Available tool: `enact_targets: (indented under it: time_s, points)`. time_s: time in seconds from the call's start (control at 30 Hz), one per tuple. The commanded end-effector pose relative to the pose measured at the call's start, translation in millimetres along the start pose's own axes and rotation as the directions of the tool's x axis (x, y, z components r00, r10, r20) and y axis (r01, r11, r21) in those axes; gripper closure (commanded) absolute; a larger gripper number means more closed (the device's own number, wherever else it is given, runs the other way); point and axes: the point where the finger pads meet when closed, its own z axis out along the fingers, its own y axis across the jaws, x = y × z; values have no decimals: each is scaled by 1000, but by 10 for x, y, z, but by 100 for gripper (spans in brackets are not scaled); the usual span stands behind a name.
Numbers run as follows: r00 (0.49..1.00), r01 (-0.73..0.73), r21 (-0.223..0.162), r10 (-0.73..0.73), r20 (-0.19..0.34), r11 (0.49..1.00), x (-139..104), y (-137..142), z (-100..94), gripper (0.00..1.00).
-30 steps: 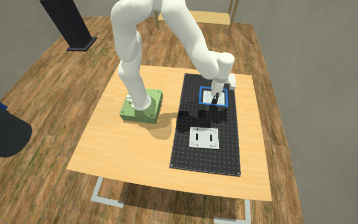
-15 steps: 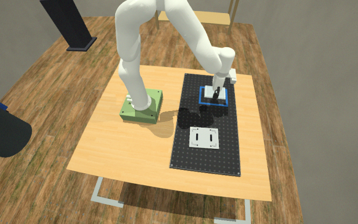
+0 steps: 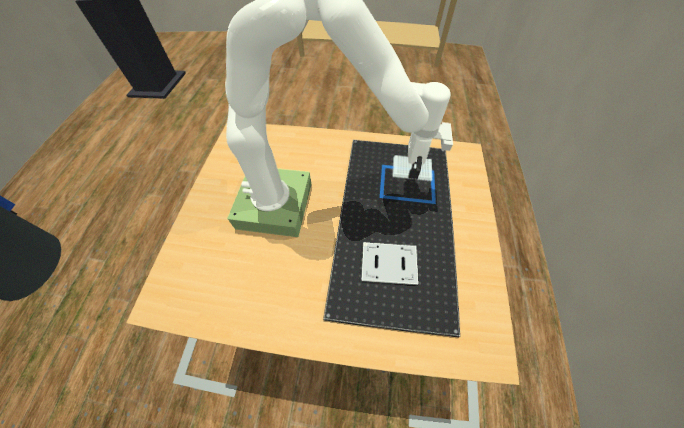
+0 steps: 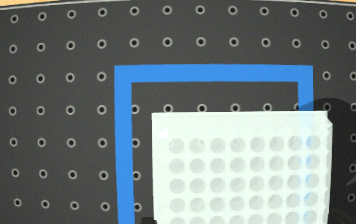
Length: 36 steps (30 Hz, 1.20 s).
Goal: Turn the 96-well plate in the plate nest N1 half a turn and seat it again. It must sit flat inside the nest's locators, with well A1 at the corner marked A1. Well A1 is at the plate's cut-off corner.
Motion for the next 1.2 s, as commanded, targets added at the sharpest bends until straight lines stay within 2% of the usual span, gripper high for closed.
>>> enact_targets:
  time_s: [0.0, 1.17]
  points:
    - [1000, -1, -1, 1, -4, 1000, 17, -19, -13, 100]
    - [1000, -1, -1, 1, -4, 1000, 18, -19, 20, 100]
